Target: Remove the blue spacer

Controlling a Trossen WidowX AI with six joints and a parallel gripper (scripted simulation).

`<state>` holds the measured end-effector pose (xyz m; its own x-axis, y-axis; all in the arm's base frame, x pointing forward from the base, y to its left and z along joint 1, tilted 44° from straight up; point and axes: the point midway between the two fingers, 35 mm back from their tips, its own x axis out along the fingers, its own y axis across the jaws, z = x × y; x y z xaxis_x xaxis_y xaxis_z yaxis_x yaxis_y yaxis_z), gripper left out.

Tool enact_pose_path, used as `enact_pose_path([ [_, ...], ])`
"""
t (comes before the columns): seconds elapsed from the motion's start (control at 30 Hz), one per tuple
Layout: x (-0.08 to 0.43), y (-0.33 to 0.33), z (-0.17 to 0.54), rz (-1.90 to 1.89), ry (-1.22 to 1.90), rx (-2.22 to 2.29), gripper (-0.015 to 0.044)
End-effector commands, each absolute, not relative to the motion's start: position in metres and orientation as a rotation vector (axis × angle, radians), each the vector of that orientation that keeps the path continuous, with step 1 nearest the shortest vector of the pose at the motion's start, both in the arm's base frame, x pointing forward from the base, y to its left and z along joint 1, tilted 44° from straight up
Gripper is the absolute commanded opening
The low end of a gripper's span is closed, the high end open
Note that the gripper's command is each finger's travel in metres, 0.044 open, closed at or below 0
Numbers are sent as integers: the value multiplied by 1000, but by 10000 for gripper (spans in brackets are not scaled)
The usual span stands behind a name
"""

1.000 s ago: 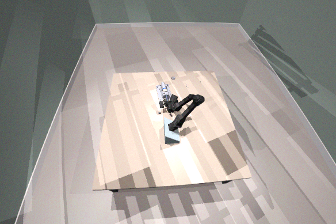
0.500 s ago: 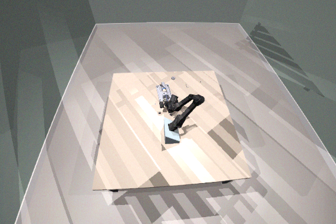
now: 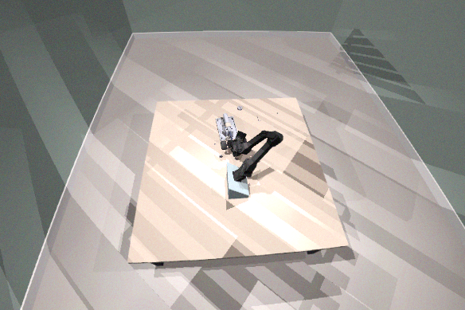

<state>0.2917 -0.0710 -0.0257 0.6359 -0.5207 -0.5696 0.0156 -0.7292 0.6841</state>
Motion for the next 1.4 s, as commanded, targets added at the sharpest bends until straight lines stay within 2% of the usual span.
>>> enact_pose_path([
  [0.0, 292, -71, -26, -1041, -392, 2190, 0],
  [1.37, 300, -71, -25, -1042, -392, 2193, 0],
])
